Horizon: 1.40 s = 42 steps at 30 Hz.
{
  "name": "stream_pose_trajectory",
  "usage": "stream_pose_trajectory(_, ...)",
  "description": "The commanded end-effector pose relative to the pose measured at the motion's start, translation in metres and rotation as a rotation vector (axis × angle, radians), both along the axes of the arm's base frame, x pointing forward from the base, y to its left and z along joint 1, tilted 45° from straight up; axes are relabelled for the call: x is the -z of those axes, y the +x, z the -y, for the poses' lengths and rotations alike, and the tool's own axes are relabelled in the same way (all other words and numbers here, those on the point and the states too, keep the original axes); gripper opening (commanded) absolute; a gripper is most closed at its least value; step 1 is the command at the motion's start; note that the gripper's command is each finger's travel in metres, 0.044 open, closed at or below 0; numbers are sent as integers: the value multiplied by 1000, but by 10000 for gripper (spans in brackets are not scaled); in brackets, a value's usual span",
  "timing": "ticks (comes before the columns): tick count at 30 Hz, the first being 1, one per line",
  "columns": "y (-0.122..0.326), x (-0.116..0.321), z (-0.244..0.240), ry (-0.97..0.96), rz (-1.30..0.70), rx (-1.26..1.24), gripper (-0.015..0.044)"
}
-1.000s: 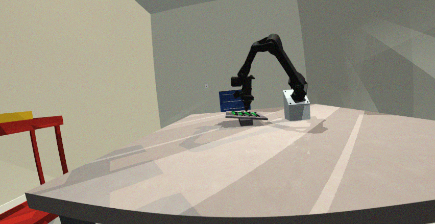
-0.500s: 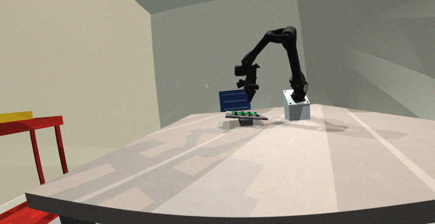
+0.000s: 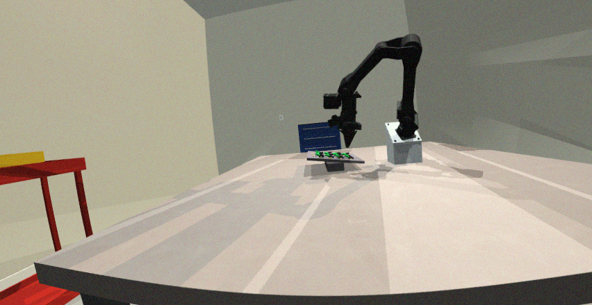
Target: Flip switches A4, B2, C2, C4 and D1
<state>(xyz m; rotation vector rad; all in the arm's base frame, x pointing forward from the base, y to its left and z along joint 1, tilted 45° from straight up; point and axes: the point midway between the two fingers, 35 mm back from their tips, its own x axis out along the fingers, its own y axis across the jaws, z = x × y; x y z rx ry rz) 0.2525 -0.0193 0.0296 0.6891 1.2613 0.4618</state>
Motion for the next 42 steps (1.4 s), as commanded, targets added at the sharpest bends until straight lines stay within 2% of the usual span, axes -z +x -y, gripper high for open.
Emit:
stream_pose_trajectory(1, 0, 6, -5, 8, -11, 4, 0)
stream_pose_trajectory(19, 7, 22, -21, 9, -11, 4, 0)
stream_pose_trajectory(42, 7, 22, -21, 9, -11, 4, 0)
